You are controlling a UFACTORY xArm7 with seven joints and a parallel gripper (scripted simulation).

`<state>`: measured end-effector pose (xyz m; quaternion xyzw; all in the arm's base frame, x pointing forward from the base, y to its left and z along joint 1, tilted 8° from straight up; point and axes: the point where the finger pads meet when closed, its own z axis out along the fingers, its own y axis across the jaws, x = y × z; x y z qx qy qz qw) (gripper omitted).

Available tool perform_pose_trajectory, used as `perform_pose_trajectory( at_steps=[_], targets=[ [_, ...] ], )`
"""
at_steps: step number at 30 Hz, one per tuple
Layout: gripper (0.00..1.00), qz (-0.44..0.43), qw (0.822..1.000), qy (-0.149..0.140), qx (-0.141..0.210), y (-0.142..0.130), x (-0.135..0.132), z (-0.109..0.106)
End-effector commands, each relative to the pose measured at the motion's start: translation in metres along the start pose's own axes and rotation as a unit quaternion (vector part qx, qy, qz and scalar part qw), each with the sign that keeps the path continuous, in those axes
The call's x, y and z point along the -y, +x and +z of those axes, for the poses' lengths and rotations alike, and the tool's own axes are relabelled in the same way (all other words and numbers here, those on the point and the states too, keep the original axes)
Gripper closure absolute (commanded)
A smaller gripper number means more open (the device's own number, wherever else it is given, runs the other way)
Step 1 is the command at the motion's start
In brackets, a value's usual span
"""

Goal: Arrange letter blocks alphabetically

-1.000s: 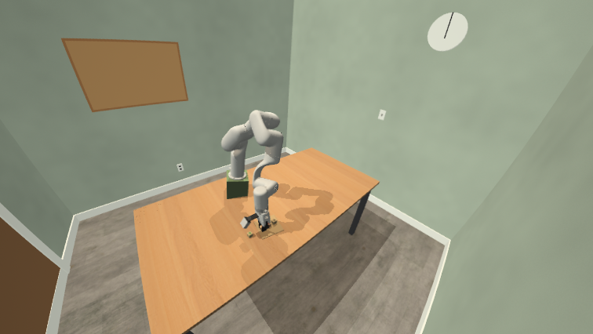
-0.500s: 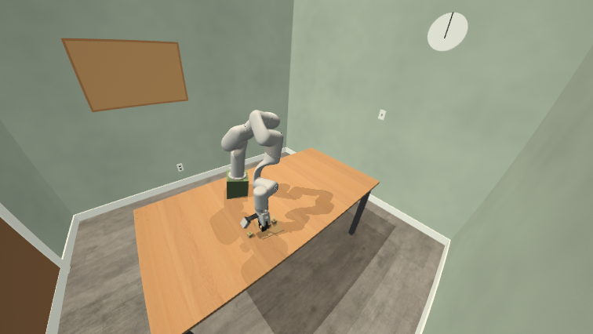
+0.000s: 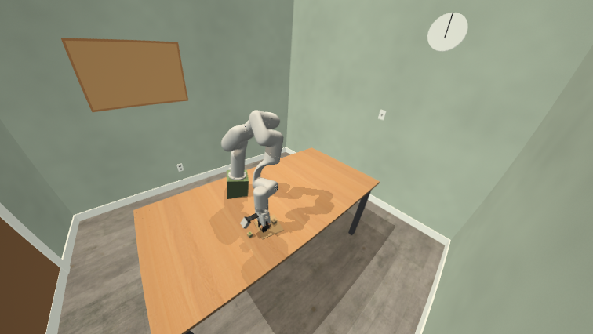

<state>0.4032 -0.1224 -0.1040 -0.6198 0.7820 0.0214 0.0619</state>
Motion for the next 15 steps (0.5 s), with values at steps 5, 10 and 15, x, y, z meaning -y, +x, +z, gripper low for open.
perform_pose_trajectory(
  at_steps=[5,10,15],
  targets=[
    [0.58,0.000,1.000,0.002,0.000,0.0005,0.0015,-0.0011],
    [0.58,0.000,1.000,0.002,0.000,0.0005,0.0015,-0.0011],
    [0.58,0.000,1.000,0.002,0.000,0.0005,0.0015,-0.0072]
  ],
)
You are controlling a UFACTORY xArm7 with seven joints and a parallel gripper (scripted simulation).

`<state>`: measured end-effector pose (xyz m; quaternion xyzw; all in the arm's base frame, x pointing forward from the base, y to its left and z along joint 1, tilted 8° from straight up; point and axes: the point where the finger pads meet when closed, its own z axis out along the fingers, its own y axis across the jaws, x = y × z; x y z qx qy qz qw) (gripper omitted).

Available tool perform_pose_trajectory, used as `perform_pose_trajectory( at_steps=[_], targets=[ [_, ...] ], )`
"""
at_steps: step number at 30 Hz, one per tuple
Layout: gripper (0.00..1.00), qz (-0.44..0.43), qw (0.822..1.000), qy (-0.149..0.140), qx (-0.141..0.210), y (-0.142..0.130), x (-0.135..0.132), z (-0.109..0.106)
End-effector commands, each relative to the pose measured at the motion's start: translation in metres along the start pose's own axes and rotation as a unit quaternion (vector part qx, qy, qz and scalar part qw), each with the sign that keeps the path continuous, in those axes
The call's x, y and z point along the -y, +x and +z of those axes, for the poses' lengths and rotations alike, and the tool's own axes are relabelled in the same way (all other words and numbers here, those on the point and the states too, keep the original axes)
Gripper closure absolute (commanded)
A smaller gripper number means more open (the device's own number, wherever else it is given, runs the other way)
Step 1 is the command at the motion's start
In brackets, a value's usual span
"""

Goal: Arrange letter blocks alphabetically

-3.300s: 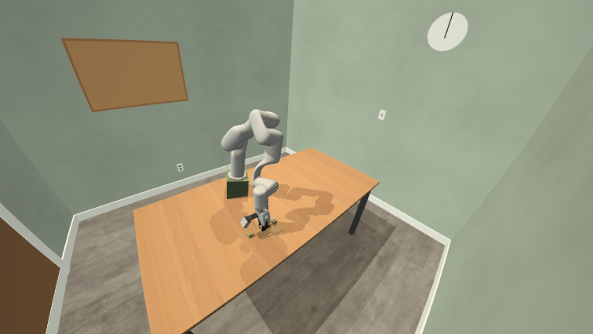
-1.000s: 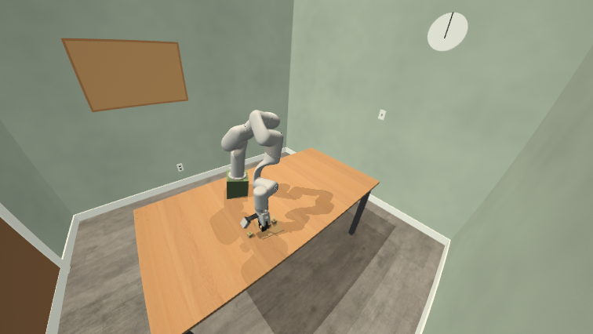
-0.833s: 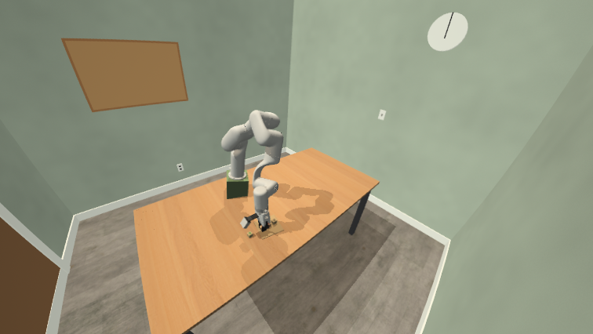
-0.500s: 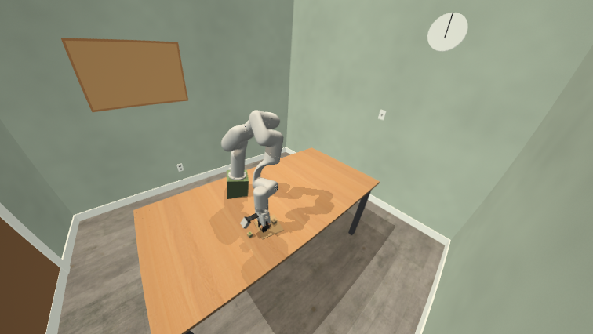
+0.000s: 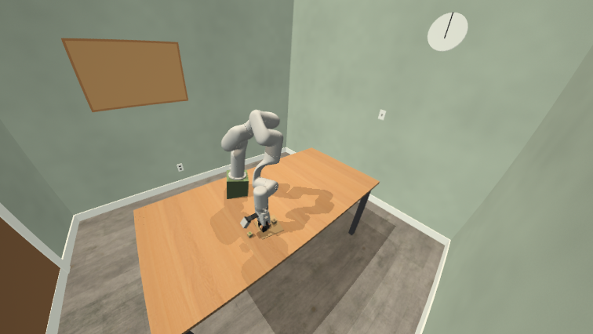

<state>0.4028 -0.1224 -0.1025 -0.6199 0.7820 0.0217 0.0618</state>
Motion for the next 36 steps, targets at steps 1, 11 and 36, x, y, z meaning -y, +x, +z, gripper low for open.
perform_pose_trajectory(
  at_steps=[1,11,36],
  targets=[
    [0.58,0.000,1.000,0.002,0.000,0.001,0.002,-0.009],
    [0.58,0.000,1.000,0.002,0.000,0.000,0.002,-0.048],
    [0.00,0.000,1.000,0.002,0.000,0.000,0.001,-0.090]
  ],
)
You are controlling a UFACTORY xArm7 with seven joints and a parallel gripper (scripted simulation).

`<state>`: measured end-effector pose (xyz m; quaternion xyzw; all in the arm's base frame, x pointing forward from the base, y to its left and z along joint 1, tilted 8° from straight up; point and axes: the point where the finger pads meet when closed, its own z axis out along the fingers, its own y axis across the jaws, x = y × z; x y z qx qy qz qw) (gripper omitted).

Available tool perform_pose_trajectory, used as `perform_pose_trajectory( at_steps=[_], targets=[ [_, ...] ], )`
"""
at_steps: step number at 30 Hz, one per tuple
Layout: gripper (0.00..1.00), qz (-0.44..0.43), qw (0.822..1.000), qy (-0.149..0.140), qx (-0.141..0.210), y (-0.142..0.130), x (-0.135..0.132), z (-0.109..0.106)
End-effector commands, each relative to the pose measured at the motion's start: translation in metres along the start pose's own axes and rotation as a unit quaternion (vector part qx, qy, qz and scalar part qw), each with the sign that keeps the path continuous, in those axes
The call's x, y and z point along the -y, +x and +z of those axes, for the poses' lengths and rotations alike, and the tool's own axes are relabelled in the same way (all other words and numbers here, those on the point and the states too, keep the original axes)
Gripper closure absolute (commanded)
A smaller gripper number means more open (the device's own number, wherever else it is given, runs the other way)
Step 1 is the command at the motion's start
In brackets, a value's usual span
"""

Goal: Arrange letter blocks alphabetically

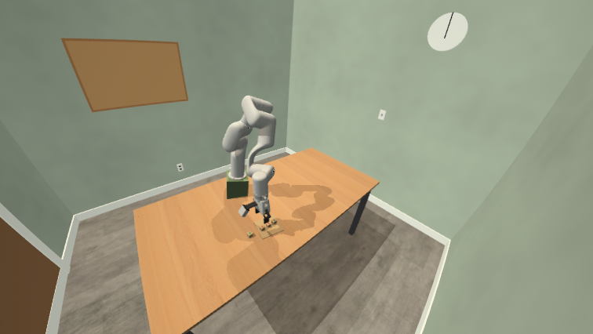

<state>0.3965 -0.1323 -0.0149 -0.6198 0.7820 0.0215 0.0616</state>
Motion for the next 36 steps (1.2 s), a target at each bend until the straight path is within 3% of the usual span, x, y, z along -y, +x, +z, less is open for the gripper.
perform_pose_trajectory(
  at_steps=[1,14,22,36],
  targets=[
    [0.00,0.000,1.000,0.002,0.000,0.000,0.002,-0.001],
    [0.00,0.000,1.000,0.002,0.000,0.000,0.002,-0.002],
    [0.00,0.000,1.000,0.002,0.000,0.000,0.002,-0.013],
    [0.00,0.000,1.000,0.002,0.000,0.000,0.001,-0.076]
  ],
)
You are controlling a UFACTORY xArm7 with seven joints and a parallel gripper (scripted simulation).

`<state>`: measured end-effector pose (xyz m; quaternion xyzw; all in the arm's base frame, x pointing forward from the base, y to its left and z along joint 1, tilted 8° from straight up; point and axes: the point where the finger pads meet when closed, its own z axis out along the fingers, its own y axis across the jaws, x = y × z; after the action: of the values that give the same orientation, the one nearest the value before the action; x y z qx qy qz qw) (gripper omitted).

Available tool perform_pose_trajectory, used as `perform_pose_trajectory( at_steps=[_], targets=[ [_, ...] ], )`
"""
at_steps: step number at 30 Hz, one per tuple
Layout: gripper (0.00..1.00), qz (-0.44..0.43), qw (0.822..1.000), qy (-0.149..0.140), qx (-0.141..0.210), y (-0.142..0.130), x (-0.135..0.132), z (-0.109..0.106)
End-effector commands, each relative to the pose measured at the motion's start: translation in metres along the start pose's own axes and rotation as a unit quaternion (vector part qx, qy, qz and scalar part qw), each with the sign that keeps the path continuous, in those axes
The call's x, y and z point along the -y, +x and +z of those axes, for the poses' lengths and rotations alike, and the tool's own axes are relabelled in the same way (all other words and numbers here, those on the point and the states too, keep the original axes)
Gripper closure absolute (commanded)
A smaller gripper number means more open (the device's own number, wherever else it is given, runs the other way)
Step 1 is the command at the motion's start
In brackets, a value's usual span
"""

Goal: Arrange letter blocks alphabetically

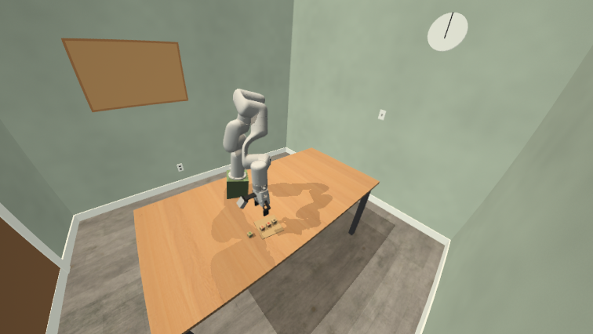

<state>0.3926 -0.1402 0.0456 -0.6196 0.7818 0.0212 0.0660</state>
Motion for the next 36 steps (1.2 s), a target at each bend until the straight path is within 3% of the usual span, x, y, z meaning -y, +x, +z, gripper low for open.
perform_pose_trajectory(
  at_steps=[1,36],
  targets=[
    [0.00,0.000,1.000,-0.001,-0.003,-0.0008,0.0007,-0.0173],
    [0.00,0.000,1.000,-0.001,-0.003,-0.0009,0.0007,-0.0231]
  ],
)
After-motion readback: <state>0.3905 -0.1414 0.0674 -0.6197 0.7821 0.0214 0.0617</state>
